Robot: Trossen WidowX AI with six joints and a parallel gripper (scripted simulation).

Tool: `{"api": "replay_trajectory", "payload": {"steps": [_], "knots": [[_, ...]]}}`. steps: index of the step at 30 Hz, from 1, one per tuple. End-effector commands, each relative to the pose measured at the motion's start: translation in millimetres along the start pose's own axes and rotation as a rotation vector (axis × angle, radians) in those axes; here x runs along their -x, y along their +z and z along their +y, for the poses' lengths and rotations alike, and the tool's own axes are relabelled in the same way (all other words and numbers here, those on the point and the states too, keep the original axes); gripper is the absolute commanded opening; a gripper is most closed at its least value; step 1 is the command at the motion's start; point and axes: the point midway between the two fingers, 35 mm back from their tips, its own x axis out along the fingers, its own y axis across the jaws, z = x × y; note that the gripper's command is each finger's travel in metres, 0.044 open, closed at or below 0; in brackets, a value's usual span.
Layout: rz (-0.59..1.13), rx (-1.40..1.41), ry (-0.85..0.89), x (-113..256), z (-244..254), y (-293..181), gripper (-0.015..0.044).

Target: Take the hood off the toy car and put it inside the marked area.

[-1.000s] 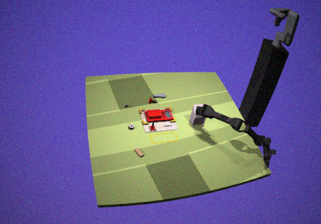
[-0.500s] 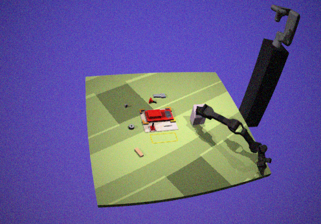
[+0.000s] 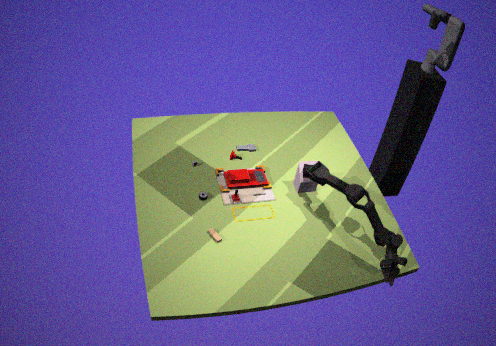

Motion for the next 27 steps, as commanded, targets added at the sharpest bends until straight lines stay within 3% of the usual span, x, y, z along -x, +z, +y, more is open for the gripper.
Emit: {"api": "replay_trajectory", "payload": {"steps": [1,14,27], "knots": [[0.019,-0.004,-0.037,-17.4,-25.0,-18.8,0.0440],[0.108,0.116,-0.167,-65.8,-119.4,-89.4,0.0440],[0.216,0.281,-0.226,-91.2,-200.0,-165.3,0.0440]]}}
